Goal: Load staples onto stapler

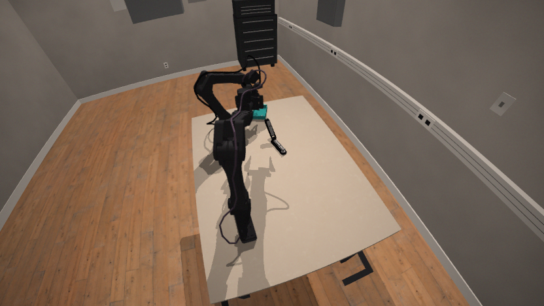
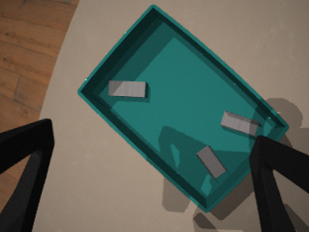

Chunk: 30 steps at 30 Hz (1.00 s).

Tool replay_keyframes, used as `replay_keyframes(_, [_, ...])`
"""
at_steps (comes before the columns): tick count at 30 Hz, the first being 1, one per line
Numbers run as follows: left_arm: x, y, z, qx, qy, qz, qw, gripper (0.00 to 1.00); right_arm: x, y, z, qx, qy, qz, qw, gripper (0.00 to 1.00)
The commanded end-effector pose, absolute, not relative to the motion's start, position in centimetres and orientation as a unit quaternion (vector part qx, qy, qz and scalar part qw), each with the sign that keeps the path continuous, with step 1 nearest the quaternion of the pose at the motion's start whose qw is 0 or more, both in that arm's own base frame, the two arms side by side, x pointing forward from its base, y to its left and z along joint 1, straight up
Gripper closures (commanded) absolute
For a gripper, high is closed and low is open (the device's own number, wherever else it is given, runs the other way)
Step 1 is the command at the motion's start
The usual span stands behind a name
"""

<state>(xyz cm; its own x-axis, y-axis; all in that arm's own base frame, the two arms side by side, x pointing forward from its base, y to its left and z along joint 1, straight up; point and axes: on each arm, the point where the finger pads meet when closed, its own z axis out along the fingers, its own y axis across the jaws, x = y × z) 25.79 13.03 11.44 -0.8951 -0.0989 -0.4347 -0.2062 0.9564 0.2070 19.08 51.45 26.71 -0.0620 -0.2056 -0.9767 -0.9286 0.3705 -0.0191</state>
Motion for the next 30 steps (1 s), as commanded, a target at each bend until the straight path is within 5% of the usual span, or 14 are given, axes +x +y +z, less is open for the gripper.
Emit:
replay_keyframes(1, [27.1, 14.4, 12.0, 0.022, 0.961, 0.189, 0.202, 0.0, 18.9, 51.0, 27.9, -0.439, 0.633, 0.347, 0.534, 0.0])
replay_keyframes(30, [28.6, 17.7, 9.8, 0.475, 0.805, 0.348, -0.073, 0.0, 19.0, 51.2, 28.0, -0.437, 0.634, 0.351, 0.533, 0.0])
